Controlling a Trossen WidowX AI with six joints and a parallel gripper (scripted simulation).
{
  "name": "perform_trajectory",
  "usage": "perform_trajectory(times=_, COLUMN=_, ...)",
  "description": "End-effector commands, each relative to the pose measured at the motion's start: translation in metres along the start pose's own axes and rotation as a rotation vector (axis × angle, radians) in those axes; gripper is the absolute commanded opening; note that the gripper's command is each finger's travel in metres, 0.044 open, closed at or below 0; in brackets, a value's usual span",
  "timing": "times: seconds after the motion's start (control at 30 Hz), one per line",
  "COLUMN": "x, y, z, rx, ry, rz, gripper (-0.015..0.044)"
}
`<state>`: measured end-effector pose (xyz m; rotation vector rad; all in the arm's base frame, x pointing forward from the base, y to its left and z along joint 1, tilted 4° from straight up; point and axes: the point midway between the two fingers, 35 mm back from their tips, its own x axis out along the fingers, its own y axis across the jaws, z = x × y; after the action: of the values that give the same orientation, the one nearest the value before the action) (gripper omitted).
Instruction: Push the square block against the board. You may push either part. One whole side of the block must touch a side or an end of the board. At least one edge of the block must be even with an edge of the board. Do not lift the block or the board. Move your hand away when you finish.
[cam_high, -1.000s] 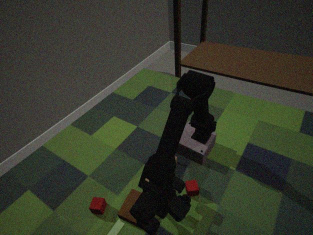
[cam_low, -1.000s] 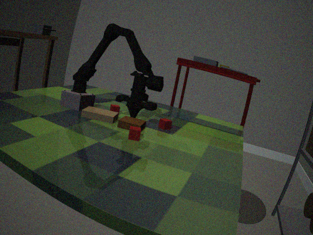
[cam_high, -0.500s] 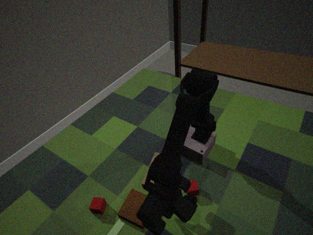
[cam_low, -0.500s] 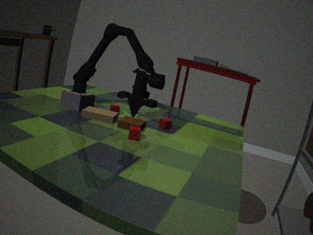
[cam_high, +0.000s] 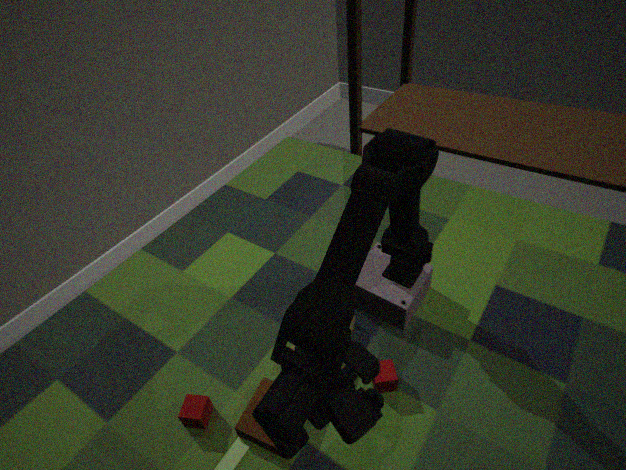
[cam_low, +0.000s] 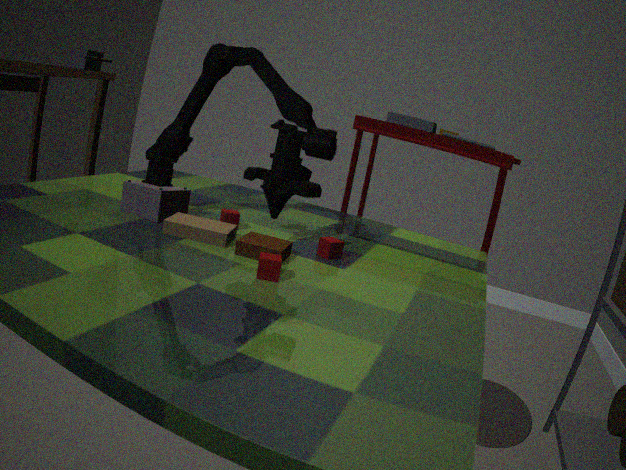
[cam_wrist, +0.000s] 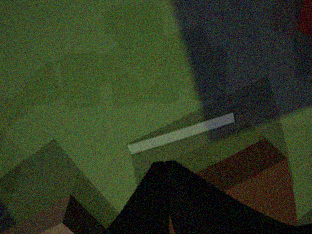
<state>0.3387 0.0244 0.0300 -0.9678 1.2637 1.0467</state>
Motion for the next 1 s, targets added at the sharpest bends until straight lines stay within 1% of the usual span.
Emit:
perform_trajectory(times=0.0, x=-0.003, y=-0.007, z=-0.004, rx=0.112, ry=-0.001, rz=-0.006, gripper=0.0000)
perform_trajectory(times=0.97, x=-0.005, y=-0.057, z=-0.048, rx=1.118, ry=-0.001, rz=-0.015, gripper=0.0000)
